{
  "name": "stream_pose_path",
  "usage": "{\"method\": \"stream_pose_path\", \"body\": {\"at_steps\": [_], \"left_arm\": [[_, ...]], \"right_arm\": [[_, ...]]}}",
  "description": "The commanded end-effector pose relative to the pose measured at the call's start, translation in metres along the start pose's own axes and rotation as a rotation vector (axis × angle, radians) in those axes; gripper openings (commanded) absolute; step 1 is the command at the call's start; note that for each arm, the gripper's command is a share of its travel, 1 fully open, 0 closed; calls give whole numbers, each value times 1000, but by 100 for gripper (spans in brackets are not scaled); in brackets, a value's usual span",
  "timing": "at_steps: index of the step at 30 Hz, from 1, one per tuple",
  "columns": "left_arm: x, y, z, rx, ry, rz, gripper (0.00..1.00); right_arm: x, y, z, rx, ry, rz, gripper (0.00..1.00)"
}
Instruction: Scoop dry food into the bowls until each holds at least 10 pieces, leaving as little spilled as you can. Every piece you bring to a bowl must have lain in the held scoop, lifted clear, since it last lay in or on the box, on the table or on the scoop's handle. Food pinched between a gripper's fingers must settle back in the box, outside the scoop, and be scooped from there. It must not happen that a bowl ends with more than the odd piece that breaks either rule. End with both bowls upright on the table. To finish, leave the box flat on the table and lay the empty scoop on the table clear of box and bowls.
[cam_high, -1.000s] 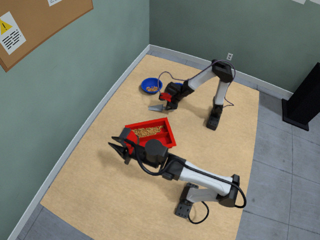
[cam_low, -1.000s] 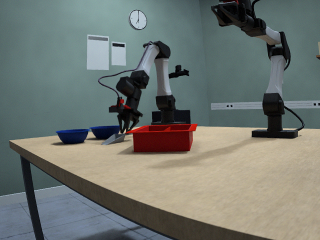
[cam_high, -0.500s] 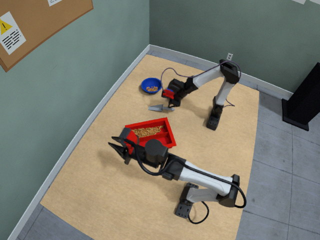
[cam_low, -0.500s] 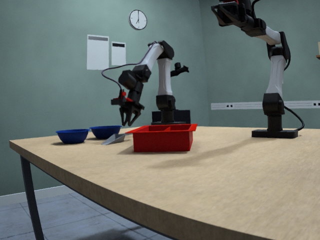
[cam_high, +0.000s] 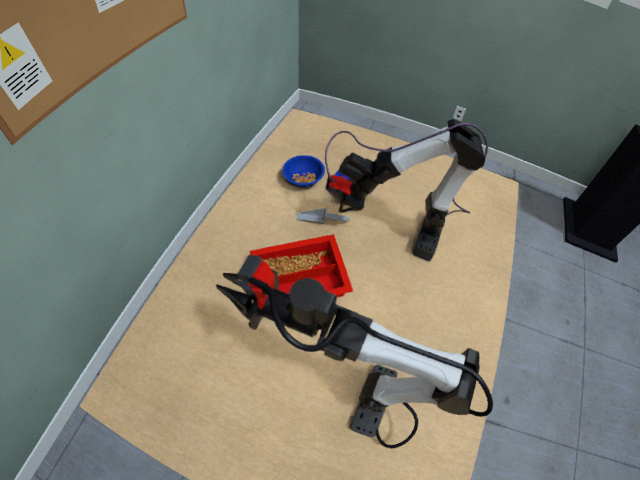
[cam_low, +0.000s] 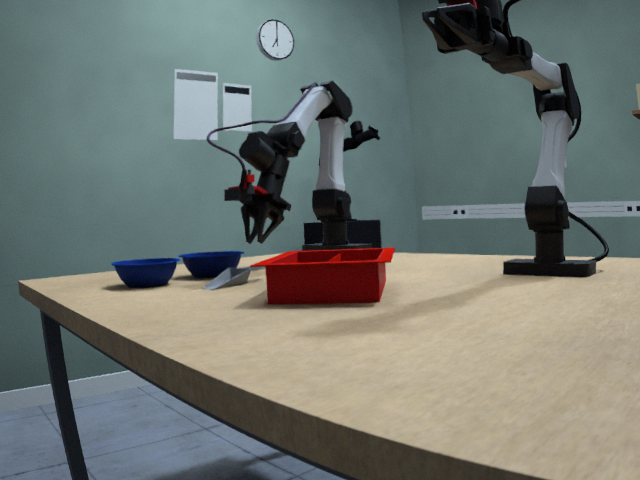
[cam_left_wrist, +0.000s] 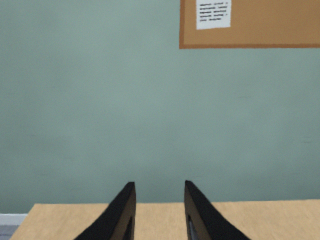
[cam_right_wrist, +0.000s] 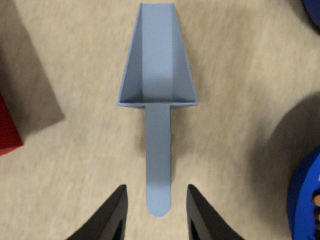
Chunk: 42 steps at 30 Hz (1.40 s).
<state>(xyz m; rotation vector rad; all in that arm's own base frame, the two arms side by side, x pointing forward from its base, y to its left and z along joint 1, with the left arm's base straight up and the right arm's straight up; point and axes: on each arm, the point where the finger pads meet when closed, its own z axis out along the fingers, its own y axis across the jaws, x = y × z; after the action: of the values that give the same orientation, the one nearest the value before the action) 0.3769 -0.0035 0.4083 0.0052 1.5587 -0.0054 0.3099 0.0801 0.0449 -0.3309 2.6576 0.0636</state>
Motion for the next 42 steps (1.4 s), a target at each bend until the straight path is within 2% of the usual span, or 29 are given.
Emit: {"method": "stream_pose_path", "body": {"at_steps": [1, 5, 7, 8, 9, 20, 24, 26, 28, 30, 37, 40, 41, 42], "left_arm": [[-27, 1, -6, 1, -70, -7, 27], [-27, 1, -6, 1, -70, -7, 27], [-27, 1, -6, 1, -70, -7, 27], [-27, 1, -6, 1, -70, -7, 27], [-26, 2, -5, -1, -68, -7, 27], [-21, 5, -1, -14, -55, -4, 27], [-10, 5, 2, -18, -33, -4, 27], [-6, 4, -2, -16, -28, -3, 27], [-13, 4, -2, -14, -41, -2, 27], [-4, 6, -1, -21, -23, -1, 27], [-3, 4, 2, -16, -17, 2, 27], [-9, 3, -4, -11, -28, 2, 27], [-9, 3, -5, -14, -33, 4, 27], [-8, 4, -5, -15, -31, 4, 27]], "right_arm": [[-13, 4, -8, 0, -52, -5, 32], [-17, 1, -9, 1, -57, 1, 32], [-5, 2, -4, 1, -31, -2, 32], [-11, 1, -6, 1, -44, -3, 32], [-29, -5, -14, 13, -98, 16, 32], [-89, -23, -52, 28, -321, 51, 32], [-94, -26, -48, 31, -322, 55, 32], [-111, -31, -72, 39, -409, 62, 32], [-121, -35, -81, 46, -448, 72, 32], [-132, -41, -94, 57, -496, 81, 32], [-162, -56, -135, 88, -643, 100, 32], [-162, -56, -128, 83, -628, 102, 32], [-166, -59, -132, 90, -643, 104, 32], [-171, -61, -151, 96, -693, 104, 32]]}}
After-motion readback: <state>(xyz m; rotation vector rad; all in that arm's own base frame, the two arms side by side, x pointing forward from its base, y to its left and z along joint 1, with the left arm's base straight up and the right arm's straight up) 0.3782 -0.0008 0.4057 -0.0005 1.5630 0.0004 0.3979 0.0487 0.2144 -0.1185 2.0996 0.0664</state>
